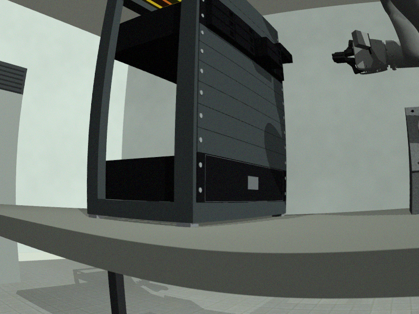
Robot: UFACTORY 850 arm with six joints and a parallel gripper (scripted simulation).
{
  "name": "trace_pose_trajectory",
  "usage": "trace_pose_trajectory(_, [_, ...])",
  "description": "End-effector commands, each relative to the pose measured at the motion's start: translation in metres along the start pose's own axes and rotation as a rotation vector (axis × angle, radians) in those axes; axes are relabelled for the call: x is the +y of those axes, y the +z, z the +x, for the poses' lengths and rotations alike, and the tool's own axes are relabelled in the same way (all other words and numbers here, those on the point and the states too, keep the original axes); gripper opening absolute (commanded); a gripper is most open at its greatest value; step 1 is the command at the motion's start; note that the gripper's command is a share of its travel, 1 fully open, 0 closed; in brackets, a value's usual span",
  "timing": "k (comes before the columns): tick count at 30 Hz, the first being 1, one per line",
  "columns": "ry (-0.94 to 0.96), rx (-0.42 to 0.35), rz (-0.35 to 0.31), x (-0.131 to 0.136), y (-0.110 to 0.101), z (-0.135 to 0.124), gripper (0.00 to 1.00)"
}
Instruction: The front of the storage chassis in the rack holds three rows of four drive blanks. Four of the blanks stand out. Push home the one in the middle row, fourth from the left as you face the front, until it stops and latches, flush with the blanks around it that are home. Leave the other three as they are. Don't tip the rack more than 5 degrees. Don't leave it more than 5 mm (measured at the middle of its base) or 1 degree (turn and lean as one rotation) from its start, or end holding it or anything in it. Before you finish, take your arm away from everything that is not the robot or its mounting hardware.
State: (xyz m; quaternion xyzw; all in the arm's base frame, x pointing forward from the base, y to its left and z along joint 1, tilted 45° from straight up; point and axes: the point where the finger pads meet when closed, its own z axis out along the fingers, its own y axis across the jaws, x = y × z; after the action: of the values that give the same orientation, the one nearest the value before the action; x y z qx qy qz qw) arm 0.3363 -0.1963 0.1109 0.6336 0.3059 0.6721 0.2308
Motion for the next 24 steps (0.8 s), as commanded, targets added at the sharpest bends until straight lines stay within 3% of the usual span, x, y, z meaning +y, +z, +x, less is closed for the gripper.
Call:
trace_pose_trajectory(1, [-0.002, 0.004, 0.005, 0.001, -0.032, -0.001, 0.00])
trace_pose_trajectory(7, [-0.002, 0.004, 0.005, 0.001, -0.055, -0.001, 0.00])
trace_pose_trajectory(24, [-0.002, 0.004, 0.005, 0.001, -0.068, -0.001, 0.00])
